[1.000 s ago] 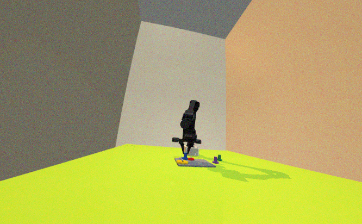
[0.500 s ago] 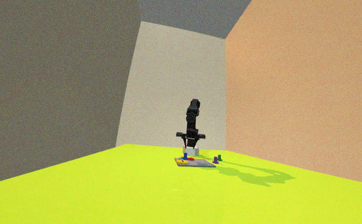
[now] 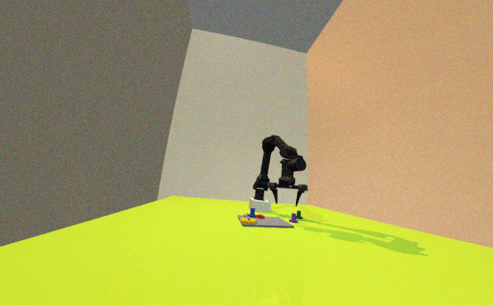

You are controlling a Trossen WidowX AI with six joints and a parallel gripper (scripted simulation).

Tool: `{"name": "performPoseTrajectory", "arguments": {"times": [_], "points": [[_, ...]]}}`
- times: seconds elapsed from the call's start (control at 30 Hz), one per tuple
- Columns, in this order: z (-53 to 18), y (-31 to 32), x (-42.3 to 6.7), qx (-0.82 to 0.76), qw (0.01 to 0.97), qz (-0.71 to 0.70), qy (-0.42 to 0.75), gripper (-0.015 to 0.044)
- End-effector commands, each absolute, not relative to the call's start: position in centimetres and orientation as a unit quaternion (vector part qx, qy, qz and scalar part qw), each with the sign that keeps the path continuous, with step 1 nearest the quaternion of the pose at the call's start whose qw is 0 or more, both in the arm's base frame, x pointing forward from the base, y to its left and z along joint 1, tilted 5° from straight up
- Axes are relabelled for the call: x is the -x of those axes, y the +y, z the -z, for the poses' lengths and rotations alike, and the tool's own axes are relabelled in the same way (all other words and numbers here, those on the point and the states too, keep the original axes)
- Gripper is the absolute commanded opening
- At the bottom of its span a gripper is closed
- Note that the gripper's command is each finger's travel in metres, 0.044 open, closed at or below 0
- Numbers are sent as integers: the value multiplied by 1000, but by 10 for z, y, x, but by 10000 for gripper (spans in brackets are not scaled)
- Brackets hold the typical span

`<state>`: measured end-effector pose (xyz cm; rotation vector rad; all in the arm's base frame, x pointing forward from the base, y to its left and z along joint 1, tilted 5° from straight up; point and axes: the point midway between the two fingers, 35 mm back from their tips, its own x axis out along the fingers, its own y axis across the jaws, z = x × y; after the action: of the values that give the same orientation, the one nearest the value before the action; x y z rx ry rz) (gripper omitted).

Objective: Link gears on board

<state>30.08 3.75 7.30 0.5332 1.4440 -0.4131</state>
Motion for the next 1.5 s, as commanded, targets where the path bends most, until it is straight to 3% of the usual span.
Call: {"name": "performPoseTrajectory", "arguments": {"times": [0.0, 1.3, 1.47], "points": [[-77, 77, -301, -279, 685, 222, 635, 440], [-27, 81, -305, -279, 685, 222, 635, 440], [-27, 81, -305, -279, 685, 222, 635, 309]]}}
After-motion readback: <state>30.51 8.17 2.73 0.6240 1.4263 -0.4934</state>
